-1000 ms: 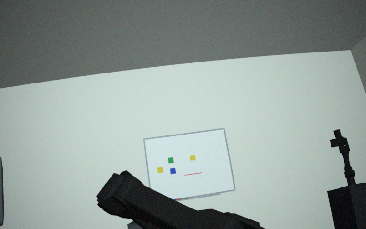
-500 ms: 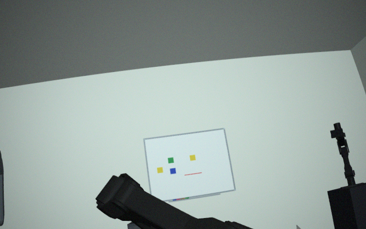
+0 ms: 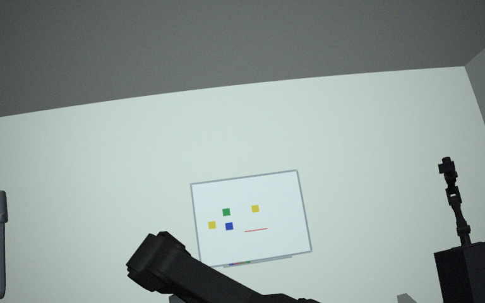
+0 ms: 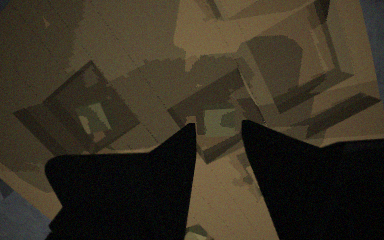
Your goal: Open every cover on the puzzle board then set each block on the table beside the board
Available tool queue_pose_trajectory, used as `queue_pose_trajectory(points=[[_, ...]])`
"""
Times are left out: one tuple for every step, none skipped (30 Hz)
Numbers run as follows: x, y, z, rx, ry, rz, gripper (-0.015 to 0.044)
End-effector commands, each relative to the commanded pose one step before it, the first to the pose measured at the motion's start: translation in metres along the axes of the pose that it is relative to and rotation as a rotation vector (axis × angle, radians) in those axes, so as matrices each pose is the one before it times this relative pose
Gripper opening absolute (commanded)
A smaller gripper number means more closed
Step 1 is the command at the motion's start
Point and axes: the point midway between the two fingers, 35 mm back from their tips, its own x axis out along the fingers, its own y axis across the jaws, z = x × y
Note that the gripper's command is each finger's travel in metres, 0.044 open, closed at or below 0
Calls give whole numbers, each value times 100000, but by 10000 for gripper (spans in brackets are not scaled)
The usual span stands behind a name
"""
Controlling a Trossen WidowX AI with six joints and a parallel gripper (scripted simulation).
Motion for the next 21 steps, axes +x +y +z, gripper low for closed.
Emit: queue_pose_trajectory(points=[[79, -60, 64, -474, -459, 150, 144], [0, 0, 0, 0, 0, 0, 144], [0, 0, 0, 0, 0, 0, 144], [0, 0, 0, 0, 0, 0, 144], [0, 0, 0, 0, 0, 0, 144], [0, 0, 0, 0, 0, 0, 144], [0, 0, 0, 0, 0, 0, 144], [0, 0, 0, 0, 0, 0, 144], [17, 0, 0, 0, 0, 0, 144], [32, 0, 0, 0, -1, 0, 144], [47, 0, 0, -1, -1, 0, 144], [64, 0, 0, -1, -2, 0, 144], [74, 0, 0, -1, -2, 1, 144], [83, 0, 0, -1, -3, 1, 144], [90, 0, 1, -1, -4, 1, 144], [94, 0, 1, -1, -4, 1, 144], [94, 0, 1, -1, -5, 1, 144], [95, -1, 2, -1, -6, 1, 144], [95, -1, 2, -1, -6, 1, 144], [95, -1, 2, -1, -7, 1, 144], [94, -1, 2, -1, -8, 2, 144]])
